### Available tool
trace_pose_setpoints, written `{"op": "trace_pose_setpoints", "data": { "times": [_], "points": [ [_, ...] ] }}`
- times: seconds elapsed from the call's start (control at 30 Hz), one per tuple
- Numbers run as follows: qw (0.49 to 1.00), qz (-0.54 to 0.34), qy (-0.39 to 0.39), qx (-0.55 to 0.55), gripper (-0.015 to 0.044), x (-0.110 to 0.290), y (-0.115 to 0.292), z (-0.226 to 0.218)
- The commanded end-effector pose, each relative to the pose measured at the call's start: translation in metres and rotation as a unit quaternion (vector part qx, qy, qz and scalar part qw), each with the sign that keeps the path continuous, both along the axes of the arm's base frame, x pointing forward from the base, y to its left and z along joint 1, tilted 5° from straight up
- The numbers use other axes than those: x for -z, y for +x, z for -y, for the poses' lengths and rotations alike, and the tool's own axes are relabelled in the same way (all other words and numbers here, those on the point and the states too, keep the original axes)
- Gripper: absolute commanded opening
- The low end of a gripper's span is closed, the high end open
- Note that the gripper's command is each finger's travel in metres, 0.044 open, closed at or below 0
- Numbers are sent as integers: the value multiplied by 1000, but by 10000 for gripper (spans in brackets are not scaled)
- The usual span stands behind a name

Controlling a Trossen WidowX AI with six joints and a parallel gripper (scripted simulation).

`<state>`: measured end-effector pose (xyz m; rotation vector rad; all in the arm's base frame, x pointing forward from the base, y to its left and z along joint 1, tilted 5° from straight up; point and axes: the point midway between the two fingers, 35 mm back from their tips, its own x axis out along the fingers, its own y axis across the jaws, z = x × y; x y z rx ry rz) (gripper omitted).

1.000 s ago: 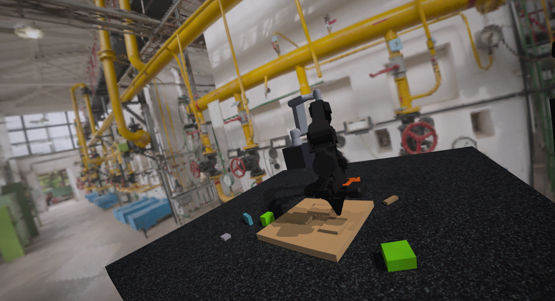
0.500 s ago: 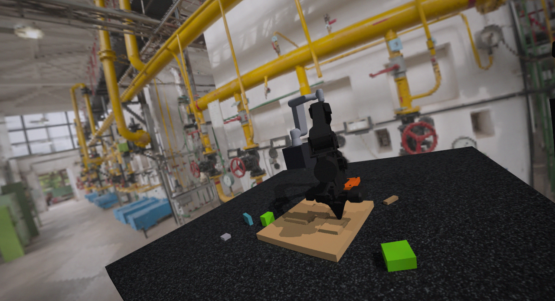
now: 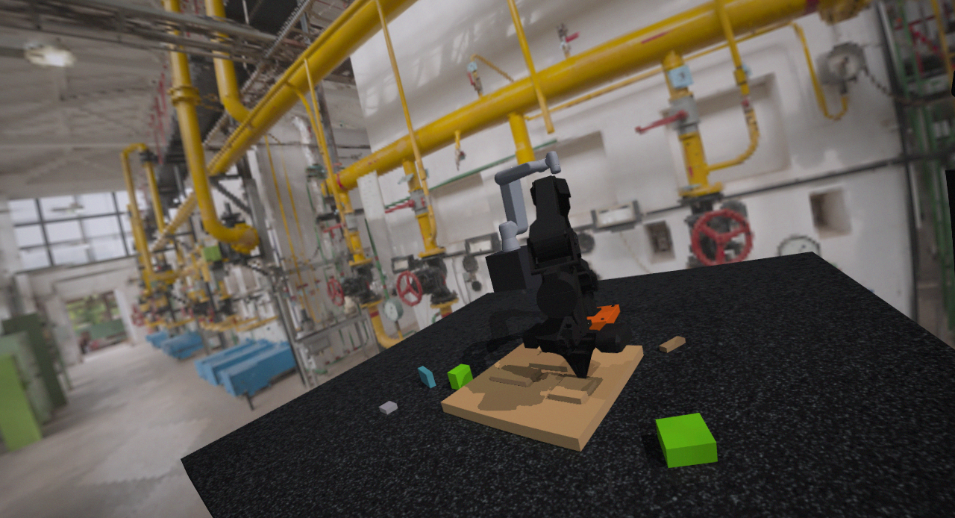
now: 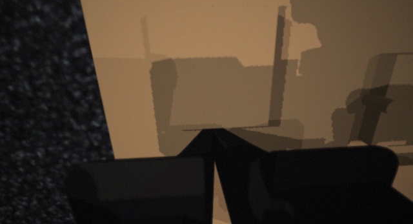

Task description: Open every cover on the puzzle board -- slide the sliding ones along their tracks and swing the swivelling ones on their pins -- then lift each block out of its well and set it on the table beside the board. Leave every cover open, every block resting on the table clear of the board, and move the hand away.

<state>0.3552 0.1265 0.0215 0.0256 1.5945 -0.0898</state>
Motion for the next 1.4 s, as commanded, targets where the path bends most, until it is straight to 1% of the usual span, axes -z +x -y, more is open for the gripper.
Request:
{"op": "trace_pose_setpoints", "data": {
  "times": [0.0,1.37],
  "points": [
    [1000,2,-2,-3,0,0,6,0],
    [1000,4,-2,-3,0,-2,48,2]
  ]
}}
